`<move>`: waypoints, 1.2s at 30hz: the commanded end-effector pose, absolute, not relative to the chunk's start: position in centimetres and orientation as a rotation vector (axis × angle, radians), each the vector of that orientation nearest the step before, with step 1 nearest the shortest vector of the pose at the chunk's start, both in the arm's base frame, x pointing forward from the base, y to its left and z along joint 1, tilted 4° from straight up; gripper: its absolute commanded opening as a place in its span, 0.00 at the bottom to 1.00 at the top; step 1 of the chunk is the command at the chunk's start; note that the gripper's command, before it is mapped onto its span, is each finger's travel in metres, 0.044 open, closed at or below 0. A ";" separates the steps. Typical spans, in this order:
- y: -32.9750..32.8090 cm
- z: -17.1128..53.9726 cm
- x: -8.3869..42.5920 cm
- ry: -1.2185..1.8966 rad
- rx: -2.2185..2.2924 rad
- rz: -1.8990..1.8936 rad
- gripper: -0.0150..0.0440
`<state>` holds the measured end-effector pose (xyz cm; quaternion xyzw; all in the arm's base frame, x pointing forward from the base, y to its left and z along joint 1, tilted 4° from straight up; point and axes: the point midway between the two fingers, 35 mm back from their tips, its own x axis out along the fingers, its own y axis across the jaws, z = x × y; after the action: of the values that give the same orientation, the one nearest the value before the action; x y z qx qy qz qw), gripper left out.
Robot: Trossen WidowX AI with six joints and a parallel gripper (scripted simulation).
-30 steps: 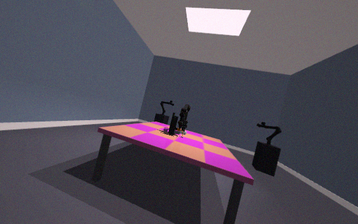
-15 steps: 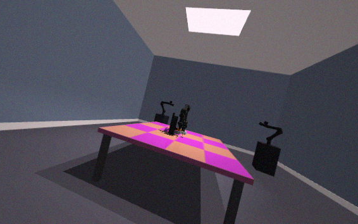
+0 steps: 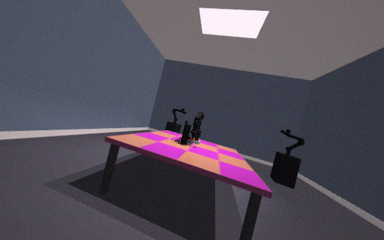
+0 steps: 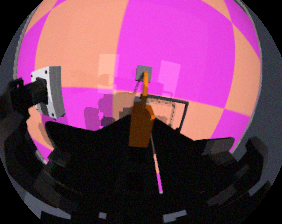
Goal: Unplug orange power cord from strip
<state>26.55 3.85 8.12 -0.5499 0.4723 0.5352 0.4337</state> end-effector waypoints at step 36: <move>8.0 8.0 25.7 1.158 -1.363 1.350 0.79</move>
<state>25.75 8.01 8.06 -0.5460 0.4674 0.5409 0.4367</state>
